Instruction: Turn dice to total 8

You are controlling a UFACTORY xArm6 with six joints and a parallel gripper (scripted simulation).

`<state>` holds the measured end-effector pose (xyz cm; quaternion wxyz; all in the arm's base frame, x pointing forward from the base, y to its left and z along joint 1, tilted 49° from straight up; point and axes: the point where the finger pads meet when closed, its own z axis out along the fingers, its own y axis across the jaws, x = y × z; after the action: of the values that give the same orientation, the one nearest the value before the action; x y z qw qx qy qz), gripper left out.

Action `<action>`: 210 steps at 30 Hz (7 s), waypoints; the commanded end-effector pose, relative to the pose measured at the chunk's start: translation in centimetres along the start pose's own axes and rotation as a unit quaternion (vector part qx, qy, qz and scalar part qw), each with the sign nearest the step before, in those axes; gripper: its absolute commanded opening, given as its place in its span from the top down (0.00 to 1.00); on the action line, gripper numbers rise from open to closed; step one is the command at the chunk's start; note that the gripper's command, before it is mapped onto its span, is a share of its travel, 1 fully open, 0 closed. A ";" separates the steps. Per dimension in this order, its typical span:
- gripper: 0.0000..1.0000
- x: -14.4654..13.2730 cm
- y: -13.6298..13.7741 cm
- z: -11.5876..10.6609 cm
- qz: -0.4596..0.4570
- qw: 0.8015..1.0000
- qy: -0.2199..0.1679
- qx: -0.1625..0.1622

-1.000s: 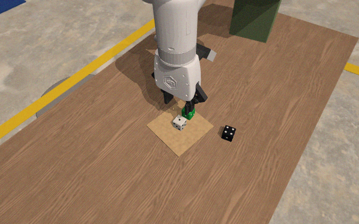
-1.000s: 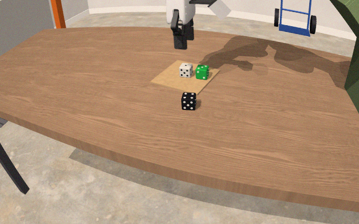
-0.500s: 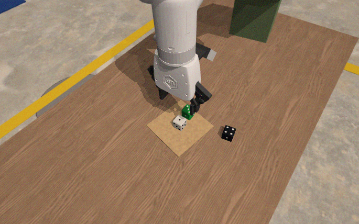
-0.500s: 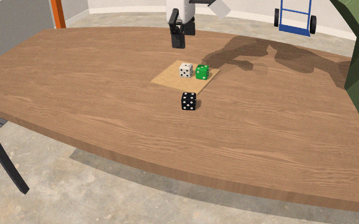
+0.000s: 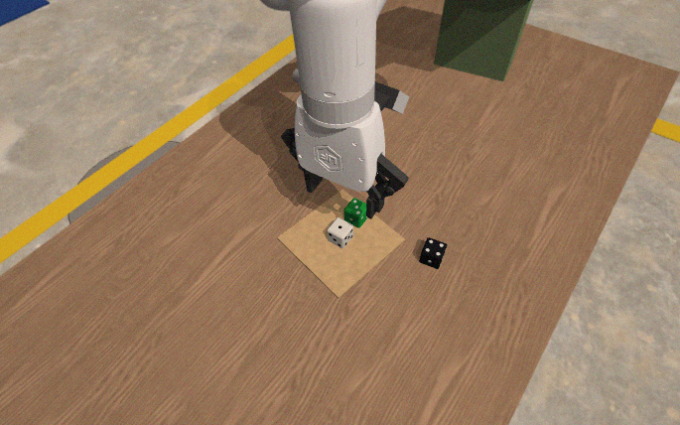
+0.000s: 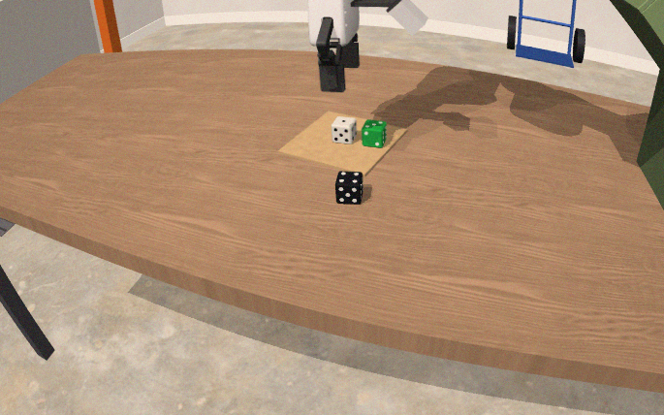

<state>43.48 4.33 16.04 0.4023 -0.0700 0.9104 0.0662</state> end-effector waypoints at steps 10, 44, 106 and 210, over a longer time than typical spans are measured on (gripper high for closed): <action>0.00 1.3 3.6 0.4 -0.216 0.975 0.025 -0.036; 0.00 5.5 9.6 0.3 -0.711 0.693 0.040 -0.112; 0.00 7.3 11.6 0.3 -0.944 -0.318 -0.010 -0.085; 0.53 3.5 12.8 2.8 -0.675 -0.737 0.009 -0.001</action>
<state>40.70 17.10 12.47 0.2600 0.5644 0.7154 0.3195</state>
